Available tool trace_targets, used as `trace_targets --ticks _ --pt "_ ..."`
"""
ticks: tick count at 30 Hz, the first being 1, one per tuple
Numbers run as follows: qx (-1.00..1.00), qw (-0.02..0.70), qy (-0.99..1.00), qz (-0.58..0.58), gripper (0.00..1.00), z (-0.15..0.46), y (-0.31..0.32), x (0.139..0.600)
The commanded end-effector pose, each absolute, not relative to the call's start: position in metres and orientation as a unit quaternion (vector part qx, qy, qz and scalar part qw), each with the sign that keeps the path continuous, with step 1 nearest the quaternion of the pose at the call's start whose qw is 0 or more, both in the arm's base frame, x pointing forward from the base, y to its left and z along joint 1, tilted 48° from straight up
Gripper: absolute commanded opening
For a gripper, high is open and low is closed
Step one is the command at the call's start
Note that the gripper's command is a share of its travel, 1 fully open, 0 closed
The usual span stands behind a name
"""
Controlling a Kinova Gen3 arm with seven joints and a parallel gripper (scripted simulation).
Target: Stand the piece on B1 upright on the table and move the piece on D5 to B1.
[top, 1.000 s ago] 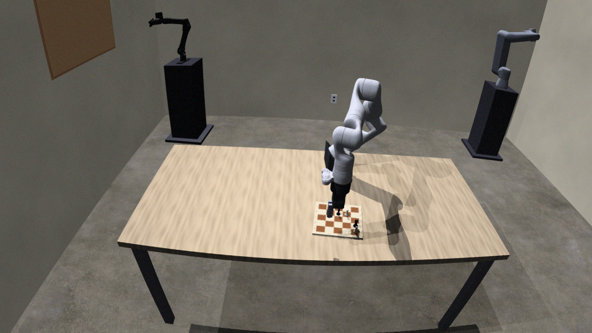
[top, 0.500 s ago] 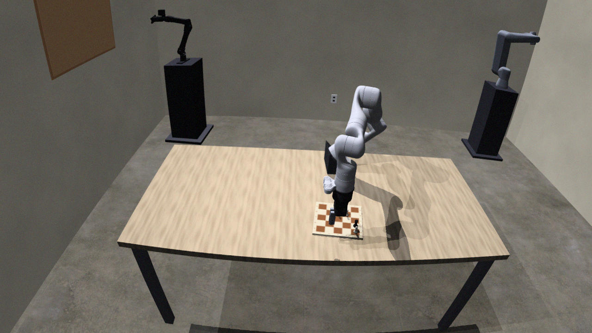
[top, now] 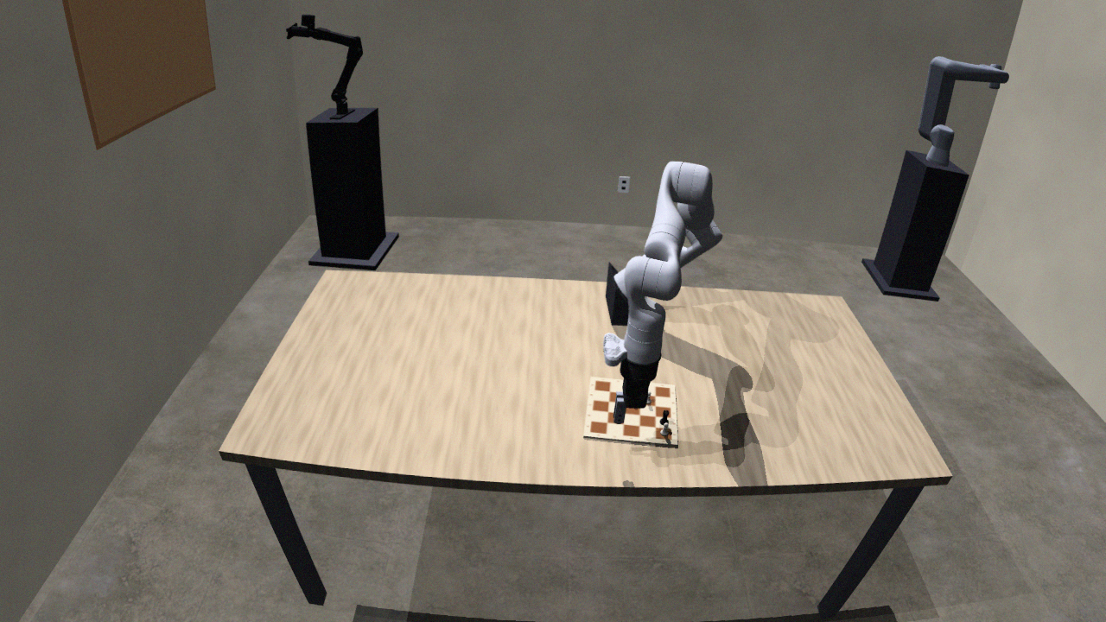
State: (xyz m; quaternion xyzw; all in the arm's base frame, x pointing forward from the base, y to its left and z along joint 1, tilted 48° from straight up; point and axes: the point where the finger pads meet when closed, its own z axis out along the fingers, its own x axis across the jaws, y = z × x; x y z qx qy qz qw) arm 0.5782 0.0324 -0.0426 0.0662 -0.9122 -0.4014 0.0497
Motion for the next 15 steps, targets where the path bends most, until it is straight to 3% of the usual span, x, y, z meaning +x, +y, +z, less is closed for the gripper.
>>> trace_targets --ticks 1,15 --pt "0.067 0.052 -0.912 -0.402 0.00 -0.048 0.039 0.576" --pt "0.067 0.052 -0.912 -0.402 0.00 -0.085 0.079 0.568"
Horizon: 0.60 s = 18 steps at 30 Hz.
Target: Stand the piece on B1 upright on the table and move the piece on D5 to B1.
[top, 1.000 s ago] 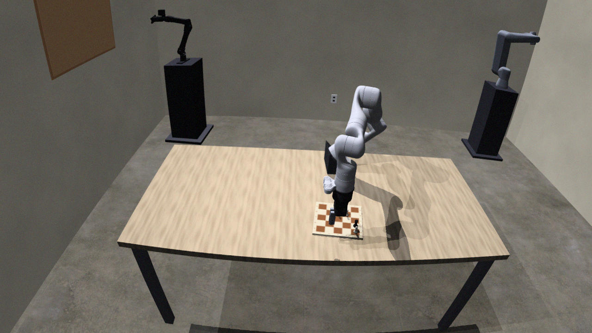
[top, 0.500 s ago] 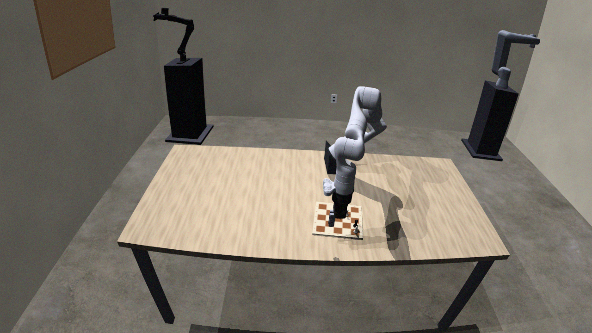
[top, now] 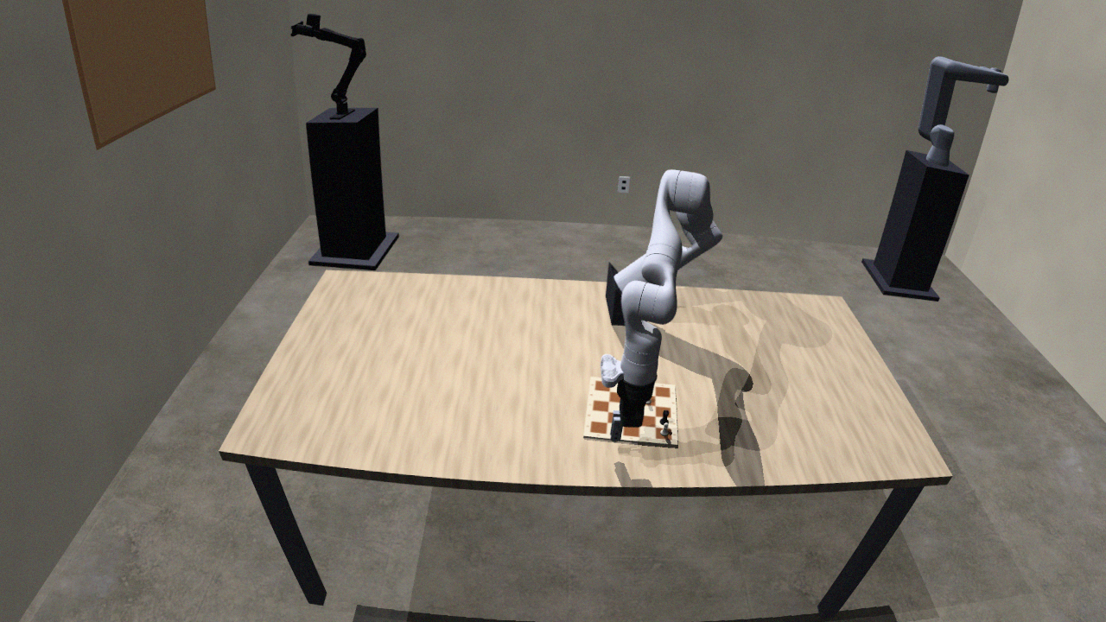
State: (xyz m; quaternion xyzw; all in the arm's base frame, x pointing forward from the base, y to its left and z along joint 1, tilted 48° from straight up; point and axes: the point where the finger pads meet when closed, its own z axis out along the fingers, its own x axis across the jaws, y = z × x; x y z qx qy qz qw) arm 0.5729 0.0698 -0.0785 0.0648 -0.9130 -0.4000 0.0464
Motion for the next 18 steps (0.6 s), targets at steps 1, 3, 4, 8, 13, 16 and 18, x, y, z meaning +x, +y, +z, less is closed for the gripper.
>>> trace_targets --ticks 1,3,4,8,13,16,18 --pt "0.067 0.052 -0.912 -0.402 0.00 -0.088 0.082 0.568" --pt "0.067 0.052 -0.912 -0.402 0.00 -0.093 0.087 0.567" --pt "0.067 0.052 -0.912 -0.402 0.00 -0.095 0.089 0.566" --pt "0.067 0.052 -0.912 -0.402 0.00 -0.097 0.092 0.566" --pt "0.067 0.052 -0.912 -0.402 0.00 -0.100 0.095 0.565" --pt "0.067 0.052 -0.912 -0.402 0.00 -0.100 0.095 0.565" --pt "0.067 0.052 -0.912 -0.402 0.00 -0.100 0.095 0.565"
